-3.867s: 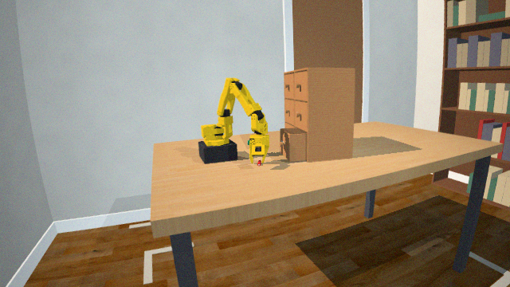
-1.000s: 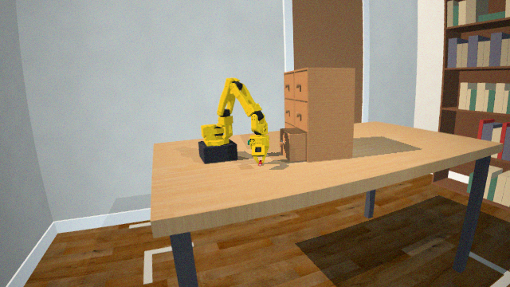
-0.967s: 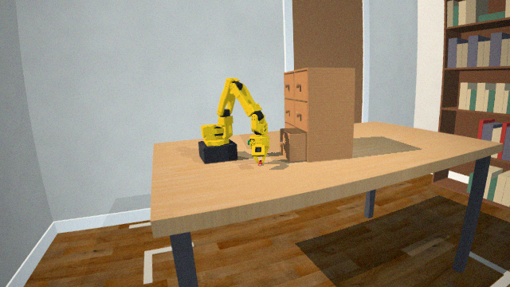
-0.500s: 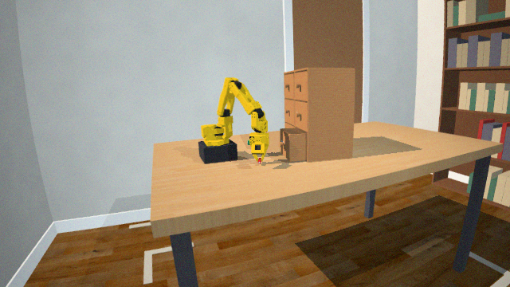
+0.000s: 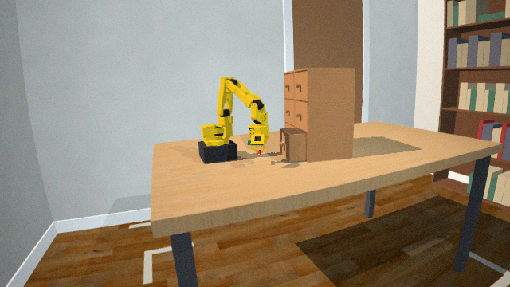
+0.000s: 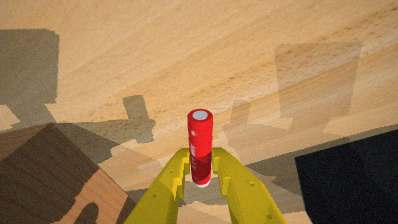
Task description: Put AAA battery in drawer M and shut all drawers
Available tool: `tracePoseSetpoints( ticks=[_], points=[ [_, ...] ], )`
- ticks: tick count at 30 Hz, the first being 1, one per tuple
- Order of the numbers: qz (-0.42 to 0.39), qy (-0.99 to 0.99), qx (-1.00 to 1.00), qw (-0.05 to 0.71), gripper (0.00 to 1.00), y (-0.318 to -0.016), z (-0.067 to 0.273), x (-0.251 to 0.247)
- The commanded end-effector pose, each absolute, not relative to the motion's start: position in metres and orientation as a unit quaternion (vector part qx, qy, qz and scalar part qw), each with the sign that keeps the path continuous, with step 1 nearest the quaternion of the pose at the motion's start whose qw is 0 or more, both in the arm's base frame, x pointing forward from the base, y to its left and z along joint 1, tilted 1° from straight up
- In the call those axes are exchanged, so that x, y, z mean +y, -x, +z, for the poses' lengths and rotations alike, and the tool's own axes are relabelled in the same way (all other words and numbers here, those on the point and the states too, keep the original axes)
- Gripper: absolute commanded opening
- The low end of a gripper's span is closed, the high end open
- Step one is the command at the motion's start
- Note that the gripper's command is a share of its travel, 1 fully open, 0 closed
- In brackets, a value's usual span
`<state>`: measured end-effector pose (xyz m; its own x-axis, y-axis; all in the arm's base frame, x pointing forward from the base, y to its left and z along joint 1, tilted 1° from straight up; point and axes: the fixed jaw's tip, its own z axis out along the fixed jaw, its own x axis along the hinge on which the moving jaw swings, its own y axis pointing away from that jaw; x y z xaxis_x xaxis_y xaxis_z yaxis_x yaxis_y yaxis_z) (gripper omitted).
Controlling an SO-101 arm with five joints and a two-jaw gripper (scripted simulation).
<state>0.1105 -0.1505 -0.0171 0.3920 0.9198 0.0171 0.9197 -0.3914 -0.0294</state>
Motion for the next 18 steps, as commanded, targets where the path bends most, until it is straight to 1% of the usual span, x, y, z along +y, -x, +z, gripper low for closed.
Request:
tracePoseSetpoints(
  ticks=[1, 10, 18],
  points=[
    [0.0, 0.837, -0.547, 0.004, 0.0, -0.1122, -0.0036, -0.1536],
    [0.0, 0.837, -0.547, 0.004, 0.0, -0.112, -0.0013, -0.1532],
    [0.0, 0.777, -0.63, 0.004, 0.0, -0.1133, -0.0013, -0.1503]
  ],
)
